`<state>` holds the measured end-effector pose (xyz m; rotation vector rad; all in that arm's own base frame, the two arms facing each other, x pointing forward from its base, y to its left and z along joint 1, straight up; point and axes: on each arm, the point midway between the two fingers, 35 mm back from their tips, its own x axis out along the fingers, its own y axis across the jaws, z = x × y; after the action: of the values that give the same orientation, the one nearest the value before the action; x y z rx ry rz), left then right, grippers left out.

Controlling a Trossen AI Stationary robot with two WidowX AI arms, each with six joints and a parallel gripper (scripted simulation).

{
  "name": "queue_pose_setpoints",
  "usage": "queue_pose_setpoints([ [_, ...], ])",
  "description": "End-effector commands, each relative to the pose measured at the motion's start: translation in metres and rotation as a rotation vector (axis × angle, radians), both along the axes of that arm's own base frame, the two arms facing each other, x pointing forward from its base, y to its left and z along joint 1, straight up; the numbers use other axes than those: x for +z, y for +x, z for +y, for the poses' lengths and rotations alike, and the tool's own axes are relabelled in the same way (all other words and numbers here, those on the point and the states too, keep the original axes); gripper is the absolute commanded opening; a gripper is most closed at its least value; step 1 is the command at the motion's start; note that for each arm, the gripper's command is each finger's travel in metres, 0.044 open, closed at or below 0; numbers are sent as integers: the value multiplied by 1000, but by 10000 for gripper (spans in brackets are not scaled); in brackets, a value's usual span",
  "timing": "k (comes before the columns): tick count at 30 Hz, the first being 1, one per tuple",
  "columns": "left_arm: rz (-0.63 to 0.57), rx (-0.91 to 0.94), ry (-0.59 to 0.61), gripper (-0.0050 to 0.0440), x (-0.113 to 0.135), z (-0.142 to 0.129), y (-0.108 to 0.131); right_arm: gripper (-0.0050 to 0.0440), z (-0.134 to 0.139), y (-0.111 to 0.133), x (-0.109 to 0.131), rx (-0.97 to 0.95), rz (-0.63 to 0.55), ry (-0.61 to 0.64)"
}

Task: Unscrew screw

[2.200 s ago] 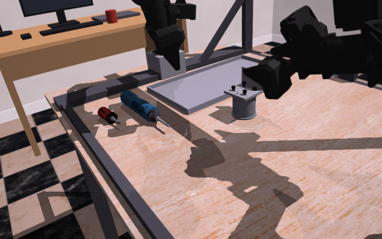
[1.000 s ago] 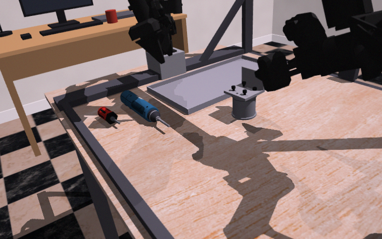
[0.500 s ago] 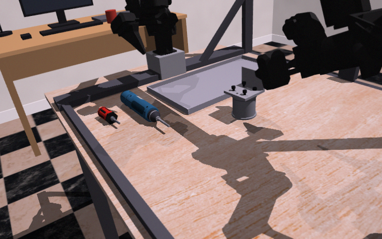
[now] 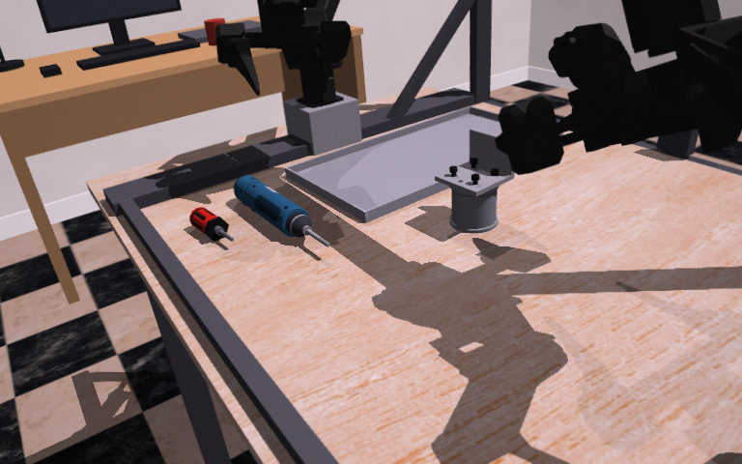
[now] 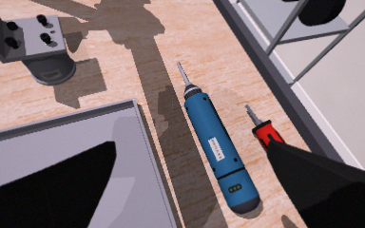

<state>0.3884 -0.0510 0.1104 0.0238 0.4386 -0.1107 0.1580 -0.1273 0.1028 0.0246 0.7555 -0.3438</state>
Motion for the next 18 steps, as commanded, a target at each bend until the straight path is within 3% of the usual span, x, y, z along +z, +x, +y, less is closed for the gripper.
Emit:
queue_pose_setpoints([
  [1,-23,-4,-2,440,9,-1,3,440,3,-10,5,-126,-58,-11],
  [10,-23,-4,-2,440,9,-1,3,440,7,-26,7,-332,-156,13],
  [18,-23,-4,-2,440,9,-1,3,440,7,-29,9,-370,-178,16],
])
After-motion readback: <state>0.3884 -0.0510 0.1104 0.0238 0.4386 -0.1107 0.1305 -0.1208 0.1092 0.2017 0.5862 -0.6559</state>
